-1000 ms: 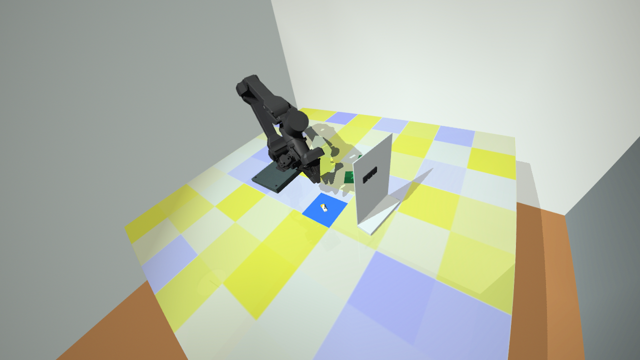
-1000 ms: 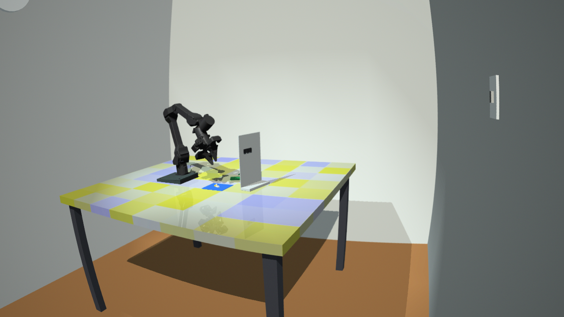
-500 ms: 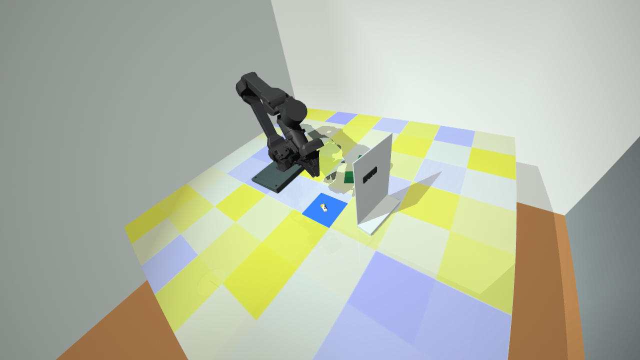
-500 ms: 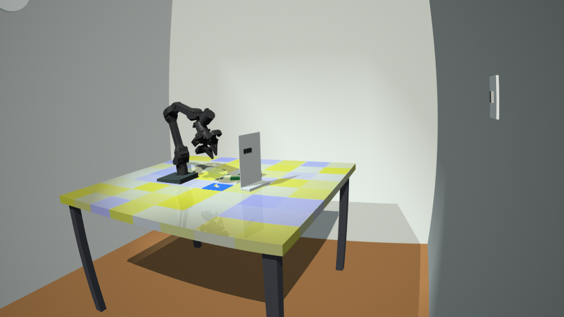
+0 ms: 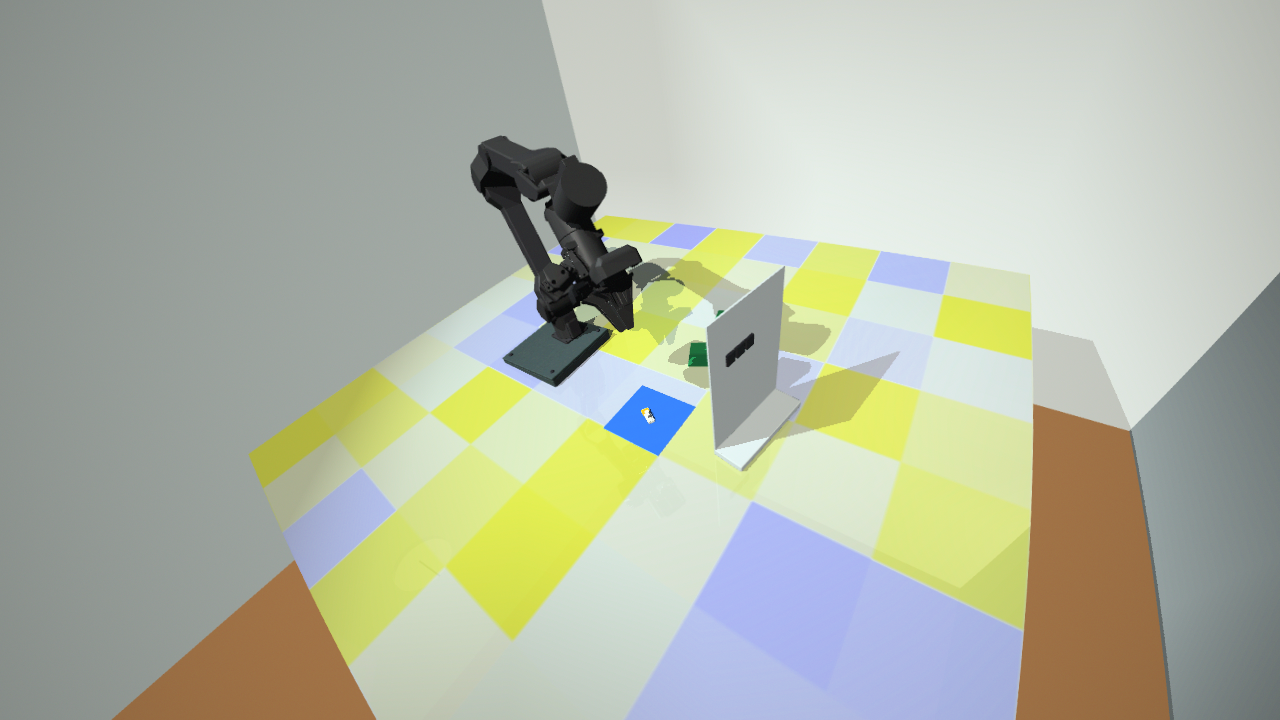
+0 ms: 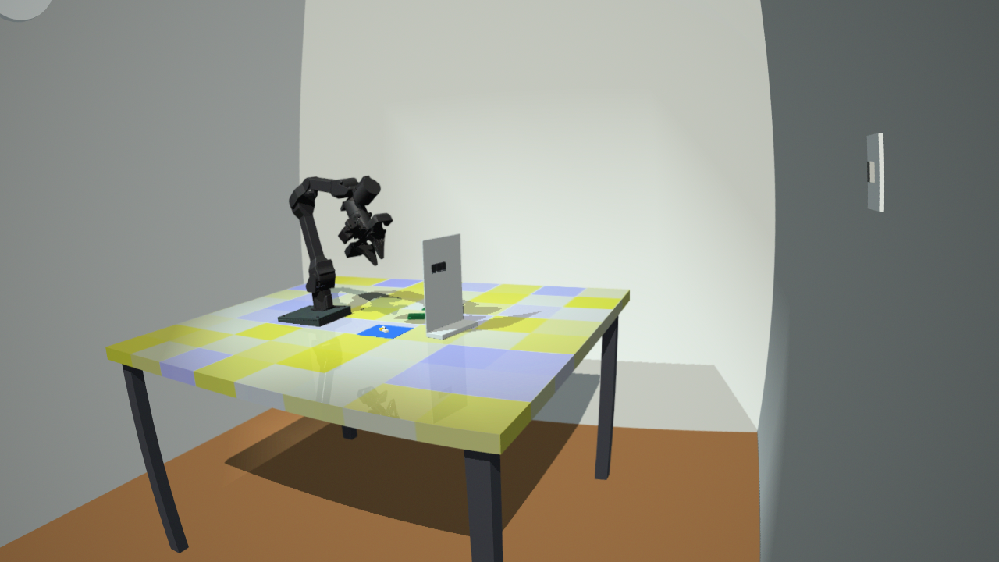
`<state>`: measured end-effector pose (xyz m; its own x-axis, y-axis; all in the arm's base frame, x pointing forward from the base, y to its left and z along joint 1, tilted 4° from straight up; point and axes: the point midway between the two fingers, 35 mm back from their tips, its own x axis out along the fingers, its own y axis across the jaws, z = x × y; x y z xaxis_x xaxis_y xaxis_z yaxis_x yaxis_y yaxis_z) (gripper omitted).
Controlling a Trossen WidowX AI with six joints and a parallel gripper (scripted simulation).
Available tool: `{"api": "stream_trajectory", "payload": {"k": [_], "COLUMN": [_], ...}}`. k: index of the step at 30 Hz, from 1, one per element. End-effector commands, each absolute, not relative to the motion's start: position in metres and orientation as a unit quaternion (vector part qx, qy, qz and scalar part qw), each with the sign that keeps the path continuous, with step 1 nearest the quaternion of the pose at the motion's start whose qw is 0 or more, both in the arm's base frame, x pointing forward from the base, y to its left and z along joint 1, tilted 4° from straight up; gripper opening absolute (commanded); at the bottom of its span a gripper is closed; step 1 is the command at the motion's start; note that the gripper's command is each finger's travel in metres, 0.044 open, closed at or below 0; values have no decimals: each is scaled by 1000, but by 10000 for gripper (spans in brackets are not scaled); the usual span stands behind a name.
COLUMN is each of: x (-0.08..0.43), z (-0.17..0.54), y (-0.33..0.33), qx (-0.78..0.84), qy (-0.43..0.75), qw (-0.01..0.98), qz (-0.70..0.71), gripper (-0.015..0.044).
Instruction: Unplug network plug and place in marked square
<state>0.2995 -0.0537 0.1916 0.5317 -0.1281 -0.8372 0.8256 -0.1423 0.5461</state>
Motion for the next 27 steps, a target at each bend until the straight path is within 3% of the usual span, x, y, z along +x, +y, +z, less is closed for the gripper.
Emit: {"api": "stream_trajectory", "payload": {"k": [1, 10, 21, 27], "x": [299, 296, 296, 296], "z": [207, 226, 226, 226], "y": [-54, -53, -53, -53], "qx": [643, 643, 643, 643], "qy": [269, 268, 268, 268], "qw": [594, 594, 594, 594], "qz": [-402, -402, -402, -402], "gripper": [156, 156, 440, 440]}}
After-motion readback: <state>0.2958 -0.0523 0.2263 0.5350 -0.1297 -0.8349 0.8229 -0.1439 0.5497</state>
